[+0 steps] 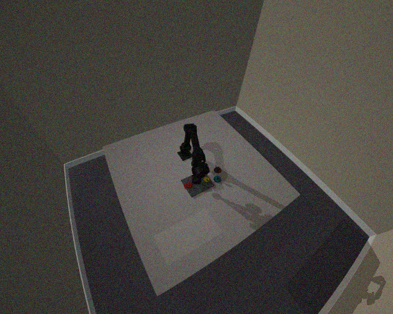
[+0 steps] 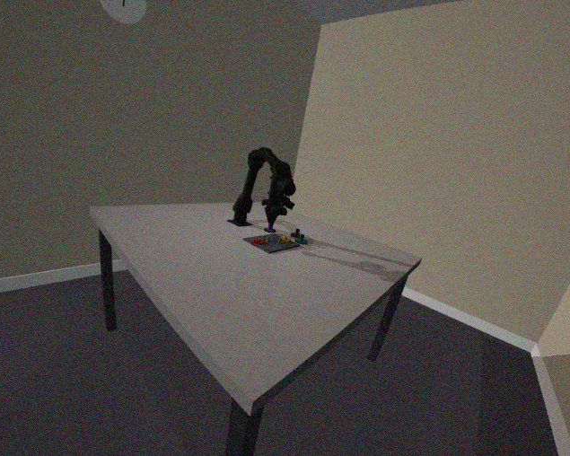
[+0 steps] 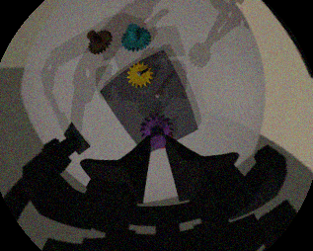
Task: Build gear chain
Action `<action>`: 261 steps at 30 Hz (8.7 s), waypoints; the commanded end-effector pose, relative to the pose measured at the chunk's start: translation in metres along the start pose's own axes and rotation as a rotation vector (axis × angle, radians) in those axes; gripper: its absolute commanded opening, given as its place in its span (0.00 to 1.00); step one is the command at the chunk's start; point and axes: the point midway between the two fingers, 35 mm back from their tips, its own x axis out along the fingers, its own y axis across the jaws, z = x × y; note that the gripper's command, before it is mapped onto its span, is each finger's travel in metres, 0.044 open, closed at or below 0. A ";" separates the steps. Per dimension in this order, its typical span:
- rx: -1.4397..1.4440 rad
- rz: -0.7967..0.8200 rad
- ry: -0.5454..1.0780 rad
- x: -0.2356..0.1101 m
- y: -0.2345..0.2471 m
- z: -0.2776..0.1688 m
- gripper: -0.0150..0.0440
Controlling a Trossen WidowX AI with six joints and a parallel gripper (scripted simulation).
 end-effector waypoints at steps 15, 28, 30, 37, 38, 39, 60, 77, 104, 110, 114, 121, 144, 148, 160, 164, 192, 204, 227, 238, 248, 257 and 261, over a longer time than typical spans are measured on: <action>-0.121 0.002 0.000 0.010 0.000 0.000 0.25; -0.123 0.002 0.000 0.029 0.000 0.000 0.25; -0.089 0.002 0.000 0.032 0.000 0.000 0.25; 0.057 0.002 0.000 0.043 0.001 0.000 0.25; 0.076 0.002 0.000 0.044 0.001 0.000 0.25; 0.094 0.002 0.000 0.046 0.001 0.000 0.25; -0.086 0.002 0.000 0.047 0.001 0.000 0.25; -0.109 0.002 0.000 0.051 0.000 0.000 0.25; 0.031 -0.003 -0.001 0.009 0.007 0.024 0.62; 0.224 -0.002 -0.010 0.008 0.046 0.106 0.89; 0.333 0.004 -0.012 0.008 0.072 0.143 1.00; 0.489 0.013 -0.013 0.008 0.116 0.189 1.00; 0.551 0.016 -0.012 0.031 0.133 0.205 1.00; 0.551 0.016 -0.013 0.035 0.133 0.205 1.00; 0.551 0.016 -0.012 0.054 0.133 0.205 1.00; 0.551 0.016 -0.012 0.058 0.133 0.205 1.00; 0.551 0.016 -0.012 0.058 0.133 0.205 0.25; 0.551 0.016 -0.013 0.037 0.131 0.209 0.25; 0.551 0.016 -0.015 -0.010 0.130 0.212 0.25; 0.551 0.016 -0.015 -0.033 0.132 0.212 0.25; 0.551 0.016 -0.016 -0.053 0.134 0.210 0.25; 0.551 0.016 -0.016 -0.072 0.137 0.207 0.25; 0.551 0.016 -0.016 -0.080 0.138 0.205 0.25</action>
